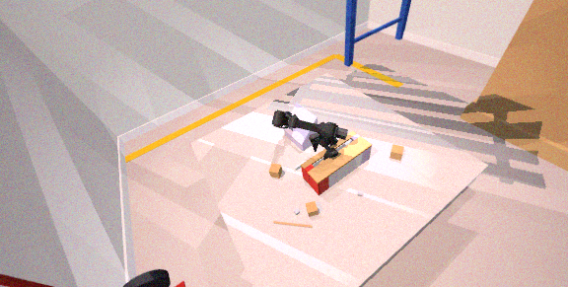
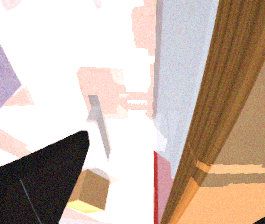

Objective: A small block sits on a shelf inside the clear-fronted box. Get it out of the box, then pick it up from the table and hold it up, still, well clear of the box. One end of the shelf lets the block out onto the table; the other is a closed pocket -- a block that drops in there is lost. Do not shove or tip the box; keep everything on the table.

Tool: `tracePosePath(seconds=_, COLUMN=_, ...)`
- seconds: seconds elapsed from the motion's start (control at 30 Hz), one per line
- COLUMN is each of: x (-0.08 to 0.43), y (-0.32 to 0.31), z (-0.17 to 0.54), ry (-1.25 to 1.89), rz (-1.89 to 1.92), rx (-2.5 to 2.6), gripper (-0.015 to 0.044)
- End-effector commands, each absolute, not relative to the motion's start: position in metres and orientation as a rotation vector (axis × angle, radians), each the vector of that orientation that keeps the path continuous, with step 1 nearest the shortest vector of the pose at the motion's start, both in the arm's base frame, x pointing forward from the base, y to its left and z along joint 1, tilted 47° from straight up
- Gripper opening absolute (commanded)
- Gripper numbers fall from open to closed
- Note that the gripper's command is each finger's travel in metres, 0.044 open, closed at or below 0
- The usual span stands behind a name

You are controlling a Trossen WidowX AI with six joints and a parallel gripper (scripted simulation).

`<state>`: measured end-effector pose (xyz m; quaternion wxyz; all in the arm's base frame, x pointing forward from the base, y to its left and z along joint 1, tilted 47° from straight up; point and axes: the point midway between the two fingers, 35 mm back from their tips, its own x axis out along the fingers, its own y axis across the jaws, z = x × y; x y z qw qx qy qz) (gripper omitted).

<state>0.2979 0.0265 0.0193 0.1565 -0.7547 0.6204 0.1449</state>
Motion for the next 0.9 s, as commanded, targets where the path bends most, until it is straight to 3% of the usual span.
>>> tracePosePath(seconds=0.0, x=0.299, y=0.021, z=0.025, ry=1.775, rz=0.411, rx=-2.161, gripper=0.0400)
tracePosePath(seconds=0.87, x=0.302, y=-0.004, z=0.052, ry=1.777, rz=0.410, rx=-2.162, gripper=0.0400)
